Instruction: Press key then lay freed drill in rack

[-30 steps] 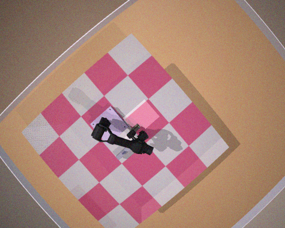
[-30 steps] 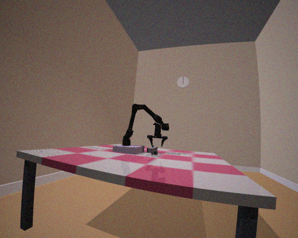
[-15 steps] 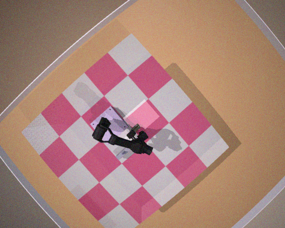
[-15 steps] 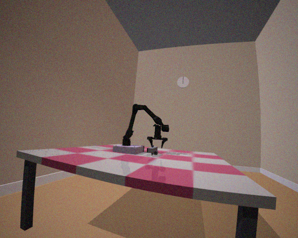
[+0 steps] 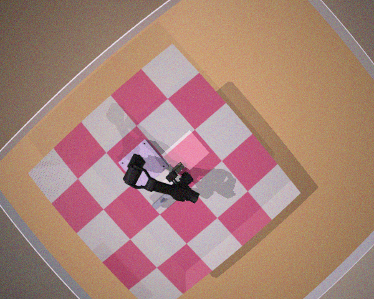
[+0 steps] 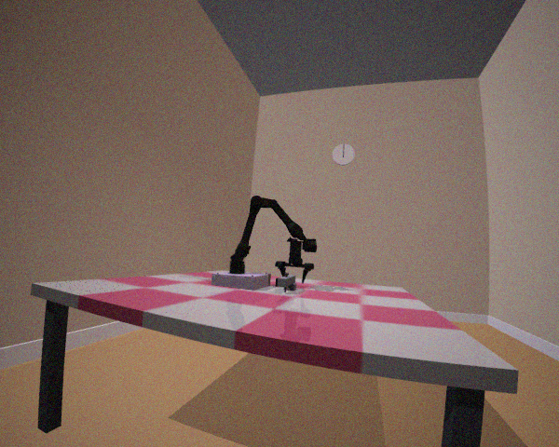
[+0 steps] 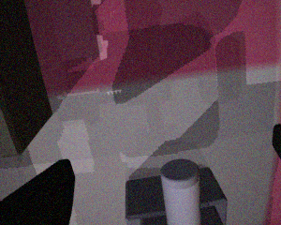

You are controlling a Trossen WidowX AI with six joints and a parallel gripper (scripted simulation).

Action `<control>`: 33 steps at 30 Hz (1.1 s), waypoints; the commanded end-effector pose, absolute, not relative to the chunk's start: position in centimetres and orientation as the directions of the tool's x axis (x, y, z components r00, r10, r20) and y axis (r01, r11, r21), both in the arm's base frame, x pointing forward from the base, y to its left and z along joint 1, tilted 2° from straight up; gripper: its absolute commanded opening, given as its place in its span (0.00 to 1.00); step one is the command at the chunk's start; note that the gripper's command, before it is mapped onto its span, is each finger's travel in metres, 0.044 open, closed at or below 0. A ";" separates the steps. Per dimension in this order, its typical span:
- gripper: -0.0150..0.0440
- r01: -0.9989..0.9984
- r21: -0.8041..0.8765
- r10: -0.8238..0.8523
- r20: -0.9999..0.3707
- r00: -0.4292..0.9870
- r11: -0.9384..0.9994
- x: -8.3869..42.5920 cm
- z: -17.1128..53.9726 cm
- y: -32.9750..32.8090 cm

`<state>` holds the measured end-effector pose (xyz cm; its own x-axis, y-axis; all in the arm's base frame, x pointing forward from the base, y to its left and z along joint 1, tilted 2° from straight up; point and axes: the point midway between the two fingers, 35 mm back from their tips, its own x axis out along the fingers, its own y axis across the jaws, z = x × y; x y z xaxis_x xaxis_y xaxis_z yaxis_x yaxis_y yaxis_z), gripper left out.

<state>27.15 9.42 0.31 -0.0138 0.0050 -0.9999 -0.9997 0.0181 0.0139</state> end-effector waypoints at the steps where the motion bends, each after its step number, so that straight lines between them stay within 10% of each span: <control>1: 1.00 -1.000 0.020 0.004 -1.000 -0.020 0.013 27.0 -0.5 9.2; 8: 1.00 -1.000 0.020 0.004 -1.000 -0.020 0.013 26.9 -1.2 9.0; 24: 0.29 -1.000 0.016 0.004 -1.000 -0.016 0.019 27.0 -0.8 9.1; 33: 0.25 -1.000 0.018 0.004 -1.000 -0.018 0.016 27.0 -0.8 9.3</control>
<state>26.97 9.08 -0.87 -0.0176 0.0037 -0.9998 -0.9997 0.0174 0.0177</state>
